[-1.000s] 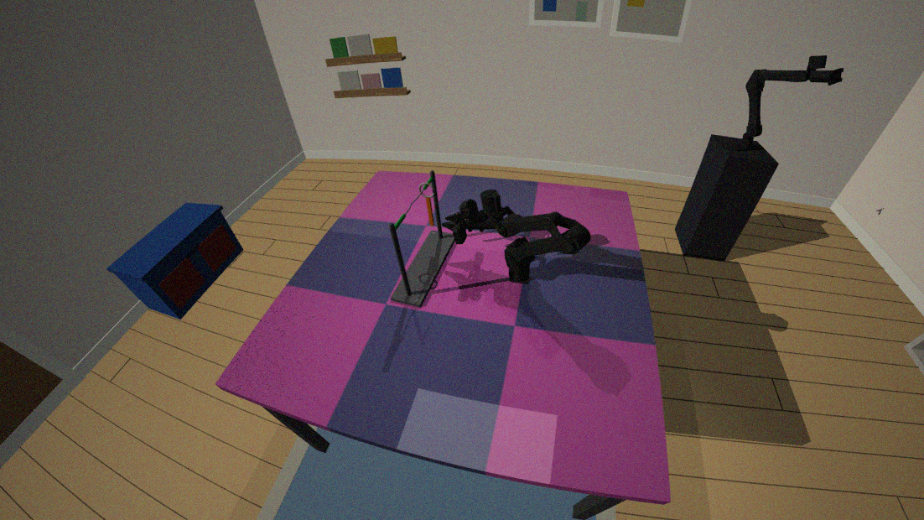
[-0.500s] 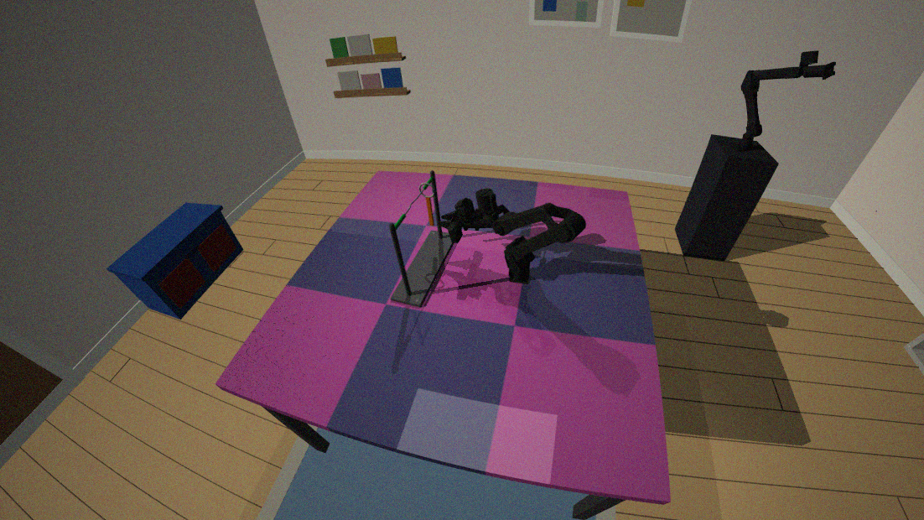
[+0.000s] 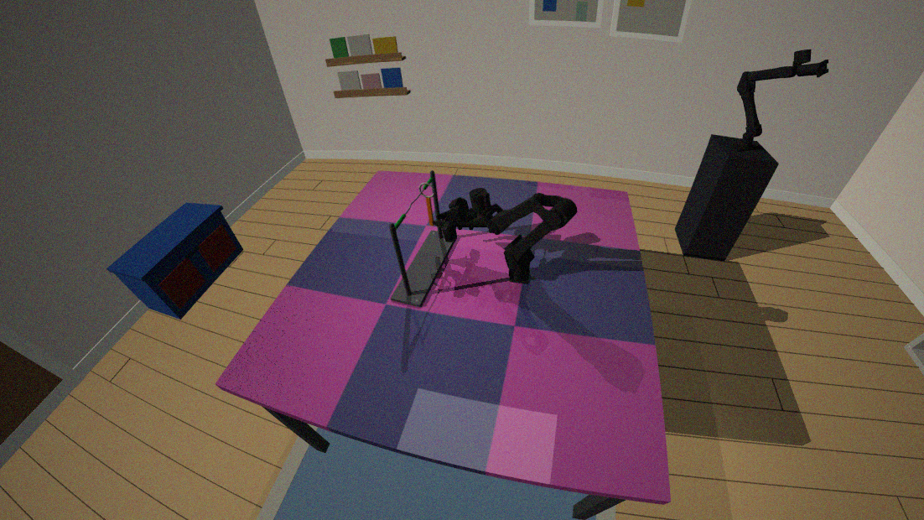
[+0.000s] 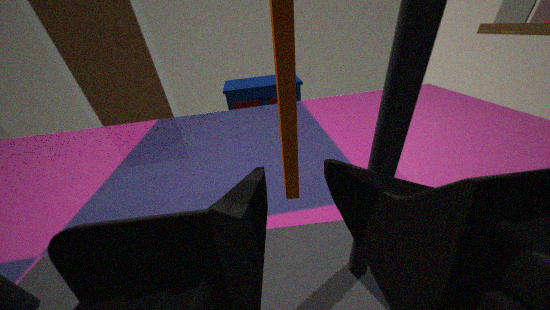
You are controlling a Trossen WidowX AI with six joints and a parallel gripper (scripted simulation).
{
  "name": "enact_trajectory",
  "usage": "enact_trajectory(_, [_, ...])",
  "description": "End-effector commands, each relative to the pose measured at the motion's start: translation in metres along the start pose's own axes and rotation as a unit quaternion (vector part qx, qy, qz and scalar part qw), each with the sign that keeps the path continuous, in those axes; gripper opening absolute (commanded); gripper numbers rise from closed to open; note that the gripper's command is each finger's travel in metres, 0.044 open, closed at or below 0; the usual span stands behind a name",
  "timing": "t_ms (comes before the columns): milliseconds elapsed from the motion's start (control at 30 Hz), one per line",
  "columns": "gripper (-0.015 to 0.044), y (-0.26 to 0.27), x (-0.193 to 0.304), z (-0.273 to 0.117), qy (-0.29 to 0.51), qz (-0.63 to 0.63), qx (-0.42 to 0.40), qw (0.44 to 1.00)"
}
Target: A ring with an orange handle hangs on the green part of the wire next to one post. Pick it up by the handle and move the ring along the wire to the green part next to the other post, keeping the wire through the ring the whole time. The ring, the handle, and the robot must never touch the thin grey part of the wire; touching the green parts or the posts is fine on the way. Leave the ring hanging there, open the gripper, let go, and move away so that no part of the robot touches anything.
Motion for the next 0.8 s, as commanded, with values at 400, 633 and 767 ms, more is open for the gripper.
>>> enact_trajectory(400, [0.0160,0.000,-0.002,0.025,-0.006,0.000,0.001,1.000])
enact_trajectory(633, [0.0160,0.001,0.000,0.036,-0.007,0.000,0.001,1.000])
enact_trajectory(767, [0.0160,0.001,0.001,0.040,-0.007,0.000,0.001,1.000])
Point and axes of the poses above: the point midway between the two fingers, 35 mm back from their tips, its own z axis out along the fingers, its own y axis across the jaws, x = y × z, the point moved 5 cm from there along -z, back along the fingers, and after that the axes turned 10 degrees about z, right-handed, at the moved point
